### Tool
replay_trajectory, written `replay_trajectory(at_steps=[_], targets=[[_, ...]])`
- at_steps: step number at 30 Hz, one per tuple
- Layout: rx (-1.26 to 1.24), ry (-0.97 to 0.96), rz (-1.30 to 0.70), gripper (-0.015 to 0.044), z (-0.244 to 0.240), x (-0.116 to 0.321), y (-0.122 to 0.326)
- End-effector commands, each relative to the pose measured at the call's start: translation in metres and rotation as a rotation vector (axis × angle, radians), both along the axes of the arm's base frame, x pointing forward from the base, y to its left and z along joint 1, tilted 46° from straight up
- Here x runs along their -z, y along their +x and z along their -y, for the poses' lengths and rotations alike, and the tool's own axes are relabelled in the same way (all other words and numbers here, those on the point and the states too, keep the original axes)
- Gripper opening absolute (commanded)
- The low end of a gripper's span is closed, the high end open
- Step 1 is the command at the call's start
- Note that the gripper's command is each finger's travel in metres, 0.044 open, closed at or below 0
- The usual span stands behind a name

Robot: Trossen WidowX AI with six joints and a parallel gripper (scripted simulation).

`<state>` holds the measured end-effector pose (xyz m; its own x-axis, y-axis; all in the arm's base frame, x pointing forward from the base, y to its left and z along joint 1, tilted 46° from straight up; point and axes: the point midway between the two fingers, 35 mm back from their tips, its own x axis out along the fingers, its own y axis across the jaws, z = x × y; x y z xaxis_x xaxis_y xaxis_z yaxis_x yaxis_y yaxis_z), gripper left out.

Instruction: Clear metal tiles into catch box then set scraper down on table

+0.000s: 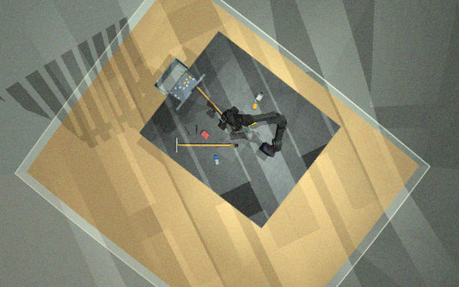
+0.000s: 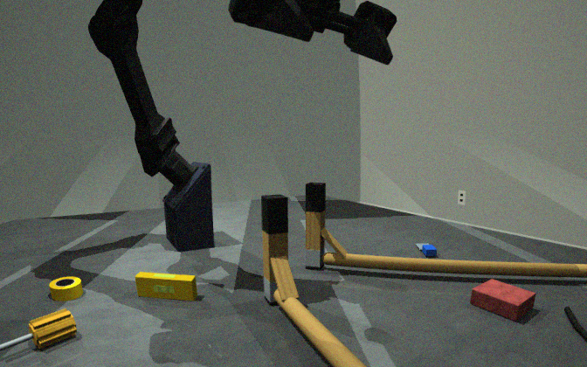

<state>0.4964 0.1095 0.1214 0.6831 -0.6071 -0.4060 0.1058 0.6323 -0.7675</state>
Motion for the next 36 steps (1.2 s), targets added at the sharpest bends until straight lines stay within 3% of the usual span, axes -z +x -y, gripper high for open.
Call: replay_trajectory(at_steps=[1, 36], targets=[[0.03, 0.012, -0.02, 0.044, 0.011, 0.006, 0.01], [0.311, 0.092, -0.199, 0.044, 0.126, 0.067, 0.054]])
